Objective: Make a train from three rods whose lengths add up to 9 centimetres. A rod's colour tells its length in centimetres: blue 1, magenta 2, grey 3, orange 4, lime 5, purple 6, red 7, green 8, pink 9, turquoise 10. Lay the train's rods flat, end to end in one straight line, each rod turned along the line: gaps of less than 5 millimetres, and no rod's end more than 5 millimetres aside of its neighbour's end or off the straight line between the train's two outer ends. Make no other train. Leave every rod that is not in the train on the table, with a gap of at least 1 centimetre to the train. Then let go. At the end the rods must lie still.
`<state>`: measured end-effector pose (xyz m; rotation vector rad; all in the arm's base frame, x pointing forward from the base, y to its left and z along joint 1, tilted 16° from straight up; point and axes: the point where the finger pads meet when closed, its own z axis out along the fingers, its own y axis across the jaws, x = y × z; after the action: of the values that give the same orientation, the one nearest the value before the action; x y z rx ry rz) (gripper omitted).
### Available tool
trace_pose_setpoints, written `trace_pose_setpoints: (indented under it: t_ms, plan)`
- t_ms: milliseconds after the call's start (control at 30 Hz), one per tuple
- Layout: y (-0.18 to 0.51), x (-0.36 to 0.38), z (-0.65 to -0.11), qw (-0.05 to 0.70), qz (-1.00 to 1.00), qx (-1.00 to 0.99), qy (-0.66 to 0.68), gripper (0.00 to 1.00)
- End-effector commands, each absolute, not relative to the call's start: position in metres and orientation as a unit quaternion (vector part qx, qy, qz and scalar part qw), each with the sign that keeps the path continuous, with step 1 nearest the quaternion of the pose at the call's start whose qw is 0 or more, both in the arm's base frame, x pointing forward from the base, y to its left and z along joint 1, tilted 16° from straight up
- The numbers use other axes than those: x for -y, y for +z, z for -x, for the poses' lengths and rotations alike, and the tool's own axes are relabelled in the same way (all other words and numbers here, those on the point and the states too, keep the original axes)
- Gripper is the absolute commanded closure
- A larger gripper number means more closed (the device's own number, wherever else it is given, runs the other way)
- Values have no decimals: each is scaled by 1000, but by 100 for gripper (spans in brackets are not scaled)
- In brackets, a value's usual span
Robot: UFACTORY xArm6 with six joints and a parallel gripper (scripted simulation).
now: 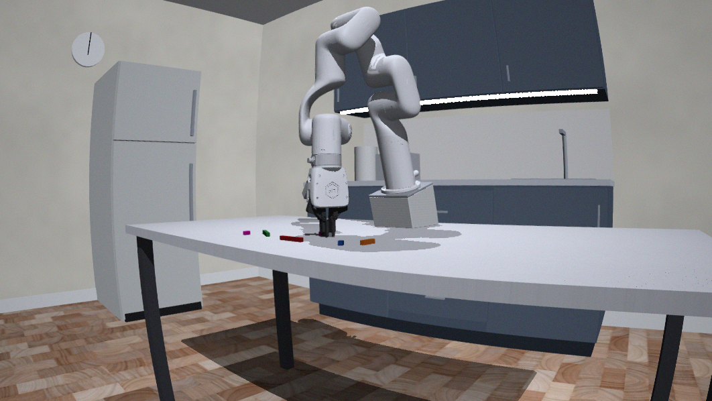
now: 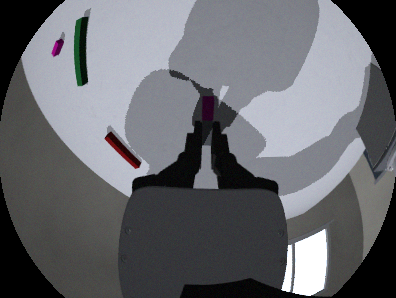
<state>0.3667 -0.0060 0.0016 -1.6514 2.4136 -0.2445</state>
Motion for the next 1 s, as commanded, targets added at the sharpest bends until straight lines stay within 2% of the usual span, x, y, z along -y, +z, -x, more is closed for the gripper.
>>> trace_pose_setpoints:
  t_ms: [0, 33, 100, 133, 200, 233, 367, 400, 467, 500, 967]
  plan:
    - [2, 6, -367, 105, 559, -818, -86, 96]
    - [2, 6, -367, 105, 559, -818, -86, 92]
    - [2, 6, -367, 105, 559, -818, -86, 92]
    - [2, 6, -367, 105, 559, -818, -86, 88]
    - [2, 6, -367, 105, 559, -818, -86, 88]
    - [2, 6, -367, 105, 559, -818, -86, 84]
    - [2, 6, -367, 105, 559, -818, -86, 84]
    - [2, 6, -367, 105, 559, -818, -86, 80]
    - [2, 6, -367, 105, 559, -818, -86, 80]
    - [2, 6, -367, 105, 559, -818, -86, 76]
    - [2, 6, -367, 105, 559, -818, -86, 76]
